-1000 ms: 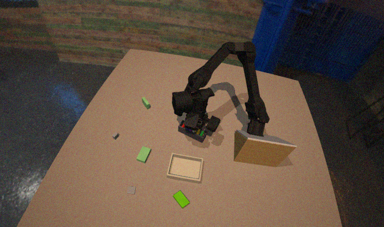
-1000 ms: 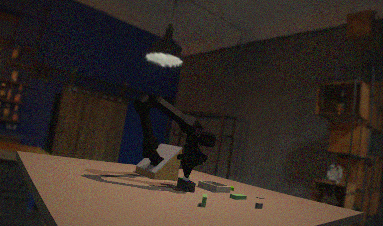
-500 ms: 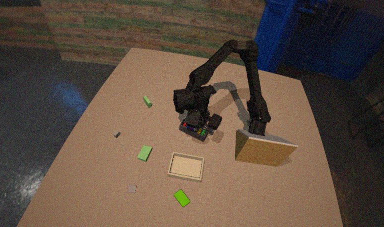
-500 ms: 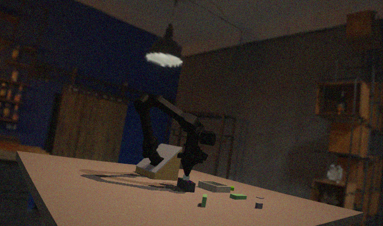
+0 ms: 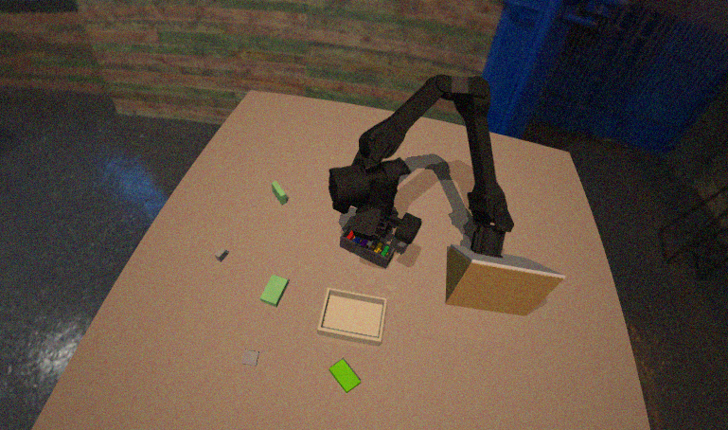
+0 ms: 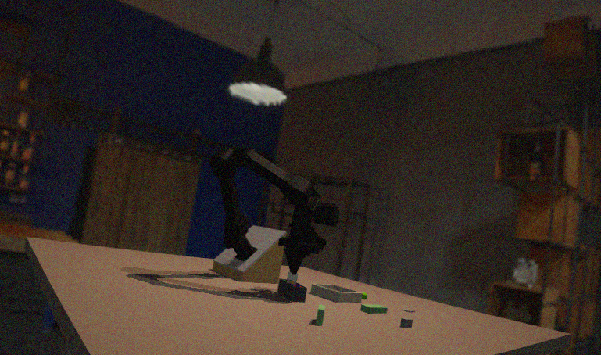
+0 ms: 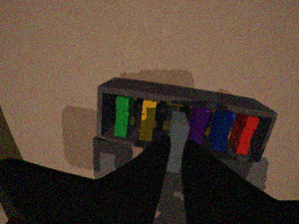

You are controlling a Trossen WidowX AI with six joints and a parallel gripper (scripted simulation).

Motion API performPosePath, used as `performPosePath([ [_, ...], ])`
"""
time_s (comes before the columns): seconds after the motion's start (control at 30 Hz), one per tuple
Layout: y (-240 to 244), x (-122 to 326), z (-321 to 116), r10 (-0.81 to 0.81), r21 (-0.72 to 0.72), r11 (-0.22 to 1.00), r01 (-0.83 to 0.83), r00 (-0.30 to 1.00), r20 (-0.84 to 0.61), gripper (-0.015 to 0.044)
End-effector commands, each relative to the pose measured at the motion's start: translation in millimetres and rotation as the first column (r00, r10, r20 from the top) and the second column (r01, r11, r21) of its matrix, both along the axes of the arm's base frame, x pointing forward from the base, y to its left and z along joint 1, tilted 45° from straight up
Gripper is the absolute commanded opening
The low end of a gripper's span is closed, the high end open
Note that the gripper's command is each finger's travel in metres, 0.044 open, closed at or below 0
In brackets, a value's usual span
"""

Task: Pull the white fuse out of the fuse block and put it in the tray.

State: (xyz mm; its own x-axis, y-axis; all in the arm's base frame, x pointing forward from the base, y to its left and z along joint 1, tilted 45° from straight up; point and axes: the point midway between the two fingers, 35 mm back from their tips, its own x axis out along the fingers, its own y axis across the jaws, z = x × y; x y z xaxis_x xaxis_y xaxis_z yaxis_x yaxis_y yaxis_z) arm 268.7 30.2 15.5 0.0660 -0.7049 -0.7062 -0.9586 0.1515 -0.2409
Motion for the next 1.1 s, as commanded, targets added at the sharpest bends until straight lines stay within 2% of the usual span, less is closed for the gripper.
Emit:
performPosePath([
  [0.0,2,0,1,-0.005,0.005,1.0,0.005,1.0,0.001,0.0],
  [0.87,21,-3,21,-0.005,0.005,1.0,0.005,1.0,0.0,0.0],
  [1.07,35,2,11,-0.004,0.009,1.0,0.004,1.0,0.001,0.0],
])
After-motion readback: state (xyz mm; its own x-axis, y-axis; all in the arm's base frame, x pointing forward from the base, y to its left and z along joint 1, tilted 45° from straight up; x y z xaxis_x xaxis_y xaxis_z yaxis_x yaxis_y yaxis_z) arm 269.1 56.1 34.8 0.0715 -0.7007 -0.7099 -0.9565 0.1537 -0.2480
